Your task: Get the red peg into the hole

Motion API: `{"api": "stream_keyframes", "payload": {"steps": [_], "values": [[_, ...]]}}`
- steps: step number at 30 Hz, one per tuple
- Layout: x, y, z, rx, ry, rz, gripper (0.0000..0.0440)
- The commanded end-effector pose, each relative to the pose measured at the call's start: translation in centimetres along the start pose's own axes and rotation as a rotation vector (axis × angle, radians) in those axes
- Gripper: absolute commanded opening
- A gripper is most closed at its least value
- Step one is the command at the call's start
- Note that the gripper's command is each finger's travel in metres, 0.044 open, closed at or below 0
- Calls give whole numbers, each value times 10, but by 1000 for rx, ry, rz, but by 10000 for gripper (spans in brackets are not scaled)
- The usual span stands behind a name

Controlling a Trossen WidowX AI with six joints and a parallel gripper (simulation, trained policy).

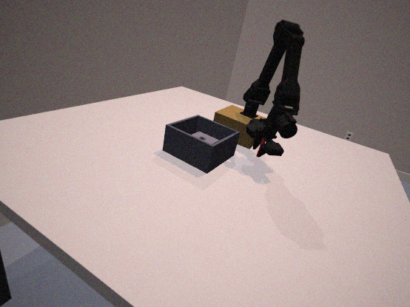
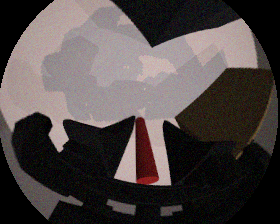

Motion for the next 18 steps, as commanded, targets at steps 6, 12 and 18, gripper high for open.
{"api": "stream_keyframes", "payload": {"steps": [6,12,18], "values": [[-2,1,8,2,-76,-3,0],[7,8,-11,-41,-52,-3,0],[10,17,-33,-74,-34,6,0]]}}
Point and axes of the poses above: the point midway between the two fingers, 35 mm back from their tips, its own z axis out along the fingers, its own x axis across the jaws, y = z × x, the point moved 6 cm from there along -z, back along the fingers, and after that the axes turned 4 degrees about z, right-handed, at the moved point
